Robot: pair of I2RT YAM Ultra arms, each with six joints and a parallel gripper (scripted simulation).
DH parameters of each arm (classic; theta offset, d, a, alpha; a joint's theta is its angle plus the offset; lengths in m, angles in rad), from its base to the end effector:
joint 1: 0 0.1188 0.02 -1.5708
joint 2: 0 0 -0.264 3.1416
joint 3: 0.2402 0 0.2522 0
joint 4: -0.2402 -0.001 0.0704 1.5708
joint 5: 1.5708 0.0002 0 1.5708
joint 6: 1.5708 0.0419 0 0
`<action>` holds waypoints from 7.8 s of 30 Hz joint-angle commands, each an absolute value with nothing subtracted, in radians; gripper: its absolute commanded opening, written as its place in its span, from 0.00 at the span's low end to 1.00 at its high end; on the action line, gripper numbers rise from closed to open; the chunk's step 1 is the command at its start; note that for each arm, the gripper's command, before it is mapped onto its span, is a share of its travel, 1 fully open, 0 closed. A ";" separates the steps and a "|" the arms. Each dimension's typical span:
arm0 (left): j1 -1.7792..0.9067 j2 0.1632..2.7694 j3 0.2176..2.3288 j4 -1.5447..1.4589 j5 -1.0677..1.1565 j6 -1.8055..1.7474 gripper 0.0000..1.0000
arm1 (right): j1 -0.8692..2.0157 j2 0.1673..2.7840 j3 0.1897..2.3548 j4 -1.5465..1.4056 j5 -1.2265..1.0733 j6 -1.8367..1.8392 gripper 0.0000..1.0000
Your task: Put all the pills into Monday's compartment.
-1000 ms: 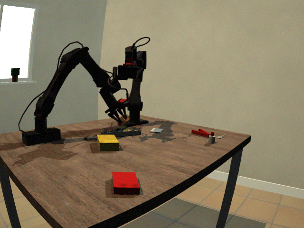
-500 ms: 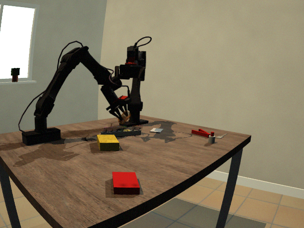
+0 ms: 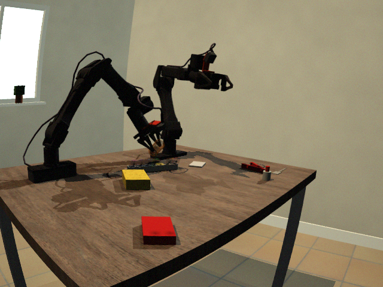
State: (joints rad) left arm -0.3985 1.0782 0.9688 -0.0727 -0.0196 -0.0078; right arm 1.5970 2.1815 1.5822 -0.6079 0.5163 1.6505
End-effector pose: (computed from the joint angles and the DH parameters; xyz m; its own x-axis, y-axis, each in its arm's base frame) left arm 0.2363 -0.0975 0.3638 -0.1698 0.0630 -0.9835 0.3689 0.9295 -0.0041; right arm 0.0080 0.4457 0.1465 -0.8731 0.2266 -0.4316 0.0452 0.9192 0.3912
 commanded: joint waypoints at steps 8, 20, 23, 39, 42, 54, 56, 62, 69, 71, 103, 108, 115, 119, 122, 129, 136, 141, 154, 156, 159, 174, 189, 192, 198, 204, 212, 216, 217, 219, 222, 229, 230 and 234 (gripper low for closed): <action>-0.111 1.030 1.040 0.004 -0.009 0.008 1.00 | 1.594 2.172 1.609 -0.608 0.525 1.653 0.36; 0.005 1.033 1.059 0.004 0.007 0.004 1.00 | 1.594 2.172 1.609 -0.608 0.525 1.653 0.36; 0.005 1.033 1.059 0.004 0.007 0.004 1.00 | 1.594 2.172 1.609 -0.608 0.525 1.653 0.36; 0.000 1.044 1.050 0.004 0.000 0.000 1.00 | 1.490 2.087 1.487 -0.421 0.228 1.623 0.36; 0.000 1.044 1.050 0.004 0.000 0.000 1.00 | 1.449 2.064 1.435 -0.411 0.213 1.616 0.36; 0.000 1.044 1.050 0.004 0.000 0.000 1.00 | 1.334 2.023 1.345 -0.322 0.032 1.597 0.36; 0.000 1.044 1.050 0.004 0.000 0.000 1.00 | 1.317 2.020 1.333 -0.316 0.032 1.597 0.36; 0.000 1.044 1.050 0.004 0.000 0.000 1.00 | 1.321 2.021 1.331 -0.325 0.029 1.597 0.36; 0.000 1.044 1.050 0.004 0.000 0.000 1.00 | 1.321 2.029 1.341 -0.324 0.028 1.604 0.36; 0.000 1.044 1.050 0.004 0.000 0.000 1.00 | 1.321 2.030 1.341 -0.324 0.028 1.604 0.36; 0.000 1.044 1.050 0.004 0.000 0.000 1.00 | 1.237 1.999 1.289 -0.267 -0.208 1.621 0.36; 0.000 1.044 1.050 0.004 0.000 0.000 1.00 | 1.243 1.999 1.289 -0.264 -0.228 1.631 0.36; 0.000 1.044 1.050 0.004 0.000 0.000 1.00 | 1.188 2.016 1.273 -0.250 -0.323 1.649 0.36; 0.000 1.044 1.050 0.004 0.000 0.000 1.00 | 1.194 2.016 1.274 -0.249 -0.324 1.644 0.36; 0.000 1.044 1.050 0.004 0.000 0.000 1.00 | 1.194 2.016 1.275 -0.248 -0.325 1.644 0.36; 0.000 1.044 1.050 0.004 0.000 0.000 1.00 | 1.194 2.016 1.274 -0.248 -0.325 1.644 0.36; 0.000 1.044 1.050 0.004 0.000 0.000 1.00 | 1.155 2.031 1.270 -0.241 -0.399 1.661 0.36; 0.000 1.044 1.050 0.004 0.000 0.000 1.00 | 1.160 2.029 1.270 -0.240 -0.400 1.654 0.36; 0.000 1.044 1.050 0.004 0.000 0.000 1.00 | 1.146 2.036 1.270 -0.237 -0.428 1.665 0.36; 0.000 1.044 1.050 0.004 0.000 0.000 1.00 | 1.136 2.047 1.268 -0.235 -0.447 1.668 0.36; 0.000 1.044 1.050 0.004 0.000 0.000 1.00 | 1.132 2.041 1.268 -0.233 -0.457 1.665 0.36; 0.000 1.044 1.050 0.004 0.000 0.000 1.00 | 1.137 2.041 1.268 -0.232 -0.458 1.664 0.36; 0.000 1.044 1.050 0.004 0.000 0.000 1.00 | 1.113 2.044 1.265 -0.226 -0.515 1.675 0.36; 0.000 1.044 1.050 0.004 0.000 0.000 1.00 | 1.113 2.044 1.265 -0.226 -0.515 1.675 0.36; 0.000 1.044 1.050 0.004 0.000 0.000 1.00 | 1.100 2.048 1.264 -0.223 -0.542 1.684 0.36; 0.000 1.044 1.050 0.004 0.000 0.000 1.00 | 1.087 2.054 1.262 -0.217 -0.571 1.686 0.36; 0.000 1.044 1.050 0.004 0.000 0.000 1.00 | 1.093 2.054 1.264 -0.216 -0.572 1.684 0.36; 0.000 1.044 1.050 0.004 0.000 0.000 1.00 | 1.093 2.054 1.264 -0.216 -0.572 1.684 0.36; 0.000 1.044 1.050 0.004 0.000 0.000 1.00 | 1.091 2.046 1.267 -0.215 -0.585 1.692 0.36; 0.000 1.044 1.050 0.004 0.000 0.000 1.00 | 1.070 2.062 1.289 -0.211 -0.617 1.697 0.36; 0.000 1.044 1.050 0.004 0.000 0.000 1.00 | 1.066 2.067 1.290 -0.209 -0.627 1.699 0.36; 0.000 1.044 1.050 0.004 0.000 0.000 1.00 | 1.072 2.062 1.290 -0.207 -0.629 1.696 0.36; 0.000 1.044 1.050 0.004 0.000 0.000 1.00 | 1.072 2.062 1.290 -0.207 -0.629 1.696 0.36; 0.000 1.044 1.050 0.004 0.000 0.000 1.00 | 1.072 2.062 1.290 -0.207 -0.629 1.696 0.36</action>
State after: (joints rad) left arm -0.0048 1.0508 1.0210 -0.0010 -0.0029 -0.0013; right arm 1.0710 2.0743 1.2709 -0.2272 -0.6102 1.6924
